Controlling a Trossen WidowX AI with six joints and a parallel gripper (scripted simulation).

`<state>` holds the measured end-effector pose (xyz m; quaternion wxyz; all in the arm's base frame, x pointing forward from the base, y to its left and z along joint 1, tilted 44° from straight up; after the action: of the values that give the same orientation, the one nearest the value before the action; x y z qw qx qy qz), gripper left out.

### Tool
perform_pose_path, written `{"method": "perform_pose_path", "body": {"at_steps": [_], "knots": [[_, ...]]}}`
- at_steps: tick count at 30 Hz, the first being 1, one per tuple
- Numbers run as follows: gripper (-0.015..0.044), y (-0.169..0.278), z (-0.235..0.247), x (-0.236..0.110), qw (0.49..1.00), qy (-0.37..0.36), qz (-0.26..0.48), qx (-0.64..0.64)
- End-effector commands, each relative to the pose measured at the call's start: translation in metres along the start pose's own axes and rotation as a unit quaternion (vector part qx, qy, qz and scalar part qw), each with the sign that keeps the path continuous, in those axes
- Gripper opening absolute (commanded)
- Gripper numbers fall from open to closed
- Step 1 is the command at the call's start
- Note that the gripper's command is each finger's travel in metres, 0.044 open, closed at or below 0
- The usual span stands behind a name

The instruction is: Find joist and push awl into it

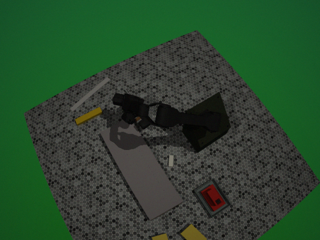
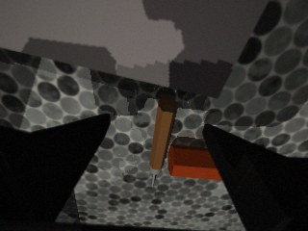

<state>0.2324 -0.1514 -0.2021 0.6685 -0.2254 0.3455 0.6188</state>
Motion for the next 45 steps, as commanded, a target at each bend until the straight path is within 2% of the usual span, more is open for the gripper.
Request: {"method": "perform_pose_path", "body": {"at_steps": [1, 3, 15, 26, 28, 32, 41, 45], "knots": [[0.0440, 0.001, 0.001, 0.007, 1.000, -0.003, 0.001, 0.002], [0.0440, 0.001, 0.001, 0.007, 1.000, -0.003, 0.001, 0.002], [0.0125, 0.001, 0.001, 0.007, 1.000, -0.003, 0.001, 0.002], [0.0052, 0.001, 0.001, 0.007, 1.000, -0.003, 0.001, 0.002], [0.0000, 0.001, 0.000, 0.003, 1.000, -0.003, 0.001, 0.002], [0.0000, -0.001, -0.002, -0.023, 1.000, -0.001, 0.001, 0.003], [0.0000, 0.008, -0.004, -0.111, 1.000, 0.000, 0.001, 0.003], [0.0000, 0.009, -0.004, -0.117, 1.000, 0.000, 0.002, 0.003]]}}
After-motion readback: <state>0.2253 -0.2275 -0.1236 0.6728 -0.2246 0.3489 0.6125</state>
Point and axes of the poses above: the point midway between the two fingers, 35 mm back from their tips, its own x axis out along the fingers, its own z axis across the jaws, y = z × x, the point moved 7 cm from there along -x, back along the fingers, and after that the axes turned 13 degrees about x, right-handed, at the moved point
